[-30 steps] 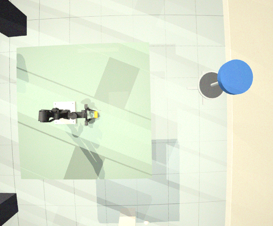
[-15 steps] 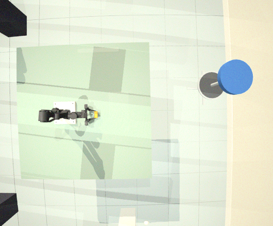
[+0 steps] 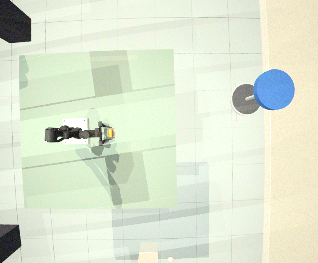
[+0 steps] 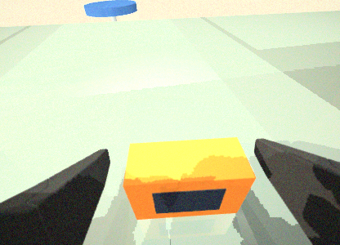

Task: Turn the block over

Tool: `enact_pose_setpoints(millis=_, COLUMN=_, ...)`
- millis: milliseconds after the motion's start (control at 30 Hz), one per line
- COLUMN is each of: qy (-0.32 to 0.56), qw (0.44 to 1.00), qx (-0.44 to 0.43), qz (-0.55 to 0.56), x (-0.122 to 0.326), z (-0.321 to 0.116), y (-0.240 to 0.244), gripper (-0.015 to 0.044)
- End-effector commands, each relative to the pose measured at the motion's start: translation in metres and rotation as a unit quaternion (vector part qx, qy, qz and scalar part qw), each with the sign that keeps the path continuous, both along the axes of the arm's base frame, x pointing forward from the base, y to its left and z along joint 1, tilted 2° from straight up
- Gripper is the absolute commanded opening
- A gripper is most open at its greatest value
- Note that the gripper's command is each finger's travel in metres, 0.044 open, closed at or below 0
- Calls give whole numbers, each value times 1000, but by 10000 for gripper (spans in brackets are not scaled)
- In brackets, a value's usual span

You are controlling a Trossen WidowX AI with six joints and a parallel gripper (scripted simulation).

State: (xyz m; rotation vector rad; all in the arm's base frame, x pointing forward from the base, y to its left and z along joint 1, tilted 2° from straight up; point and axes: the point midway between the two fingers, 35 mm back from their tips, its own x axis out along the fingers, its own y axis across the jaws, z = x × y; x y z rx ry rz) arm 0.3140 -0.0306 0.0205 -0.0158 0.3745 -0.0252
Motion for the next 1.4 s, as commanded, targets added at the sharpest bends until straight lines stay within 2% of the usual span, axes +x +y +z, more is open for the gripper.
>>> enact_pose_setpoints(millis=0, qy=-1, qw=1000, qx=3, qz=0, x=0, z=0, y=0, gripper=440)
enact_pose_setpoints(millis=833, qy=2, qw=1000, qx=3, qz=0, x=1, z=0, y=0, gripper=440)
enact_pose_setpoints(millis=1100, qy=118, qw=993, qx=8, qz=-4, x=25, z=4, y=-3, gripper=440)
enact_pose_setpoints(millis=1333, qy=230, qw=973, qx=9, qz=-5, x=9, z=44, y=-1, gripper=440)
enact_pose_setpoints(millis=1367, qy=224, qw=975, qx=6, qz=-5, x=10, z=58, y=-1, gripper=440)
